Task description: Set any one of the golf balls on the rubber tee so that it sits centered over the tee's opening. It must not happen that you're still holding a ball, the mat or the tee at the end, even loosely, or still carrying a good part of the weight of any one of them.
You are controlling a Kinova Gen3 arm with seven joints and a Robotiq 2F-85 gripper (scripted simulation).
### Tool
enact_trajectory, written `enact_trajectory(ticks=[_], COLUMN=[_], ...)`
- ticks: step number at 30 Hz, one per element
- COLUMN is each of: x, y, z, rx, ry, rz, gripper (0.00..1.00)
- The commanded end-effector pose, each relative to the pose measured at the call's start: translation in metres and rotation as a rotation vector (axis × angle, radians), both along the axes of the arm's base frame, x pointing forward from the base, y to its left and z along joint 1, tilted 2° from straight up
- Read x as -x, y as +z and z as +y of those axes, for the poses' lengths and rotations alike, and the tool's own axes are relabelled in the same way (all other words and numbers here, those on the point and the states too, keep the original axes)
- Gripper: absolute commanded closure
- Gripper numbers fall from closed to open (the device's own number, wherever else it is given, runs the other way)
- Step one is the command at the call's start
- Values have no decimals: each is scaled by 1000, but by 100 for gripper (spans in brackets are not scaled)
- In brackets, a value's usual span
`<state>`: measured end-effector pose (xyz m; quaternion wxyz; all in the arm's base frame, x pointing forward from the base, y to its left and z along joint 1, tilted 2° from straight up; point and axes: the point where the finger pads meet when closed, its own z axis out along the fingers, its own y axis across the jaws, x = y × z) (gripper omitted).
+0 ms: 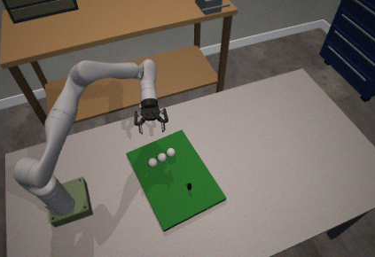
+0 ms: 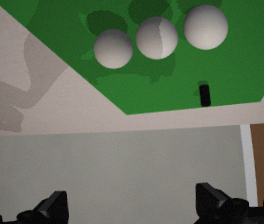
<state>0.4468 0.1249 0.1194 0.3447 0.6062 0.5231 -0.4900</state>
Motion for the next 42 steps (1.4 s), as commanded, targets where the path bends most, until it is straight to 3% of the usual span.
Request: enact_trajectory(ticks=[1, 19, 25, 32, 34, 42], x=[0, 0, 0, 2, 2, 9], y=[1, 1, -5, -20, -20, -50], z=[0, 0, -6, -23, -23, -37], rx=[-1, -3, -41, -177, -177, -441], ry=[0, -1, -24, -108, -108, -322], rz=[-2, -3, -23, -95, -95, -288], gripper=[0, 0, 0, 0, 0, 0])
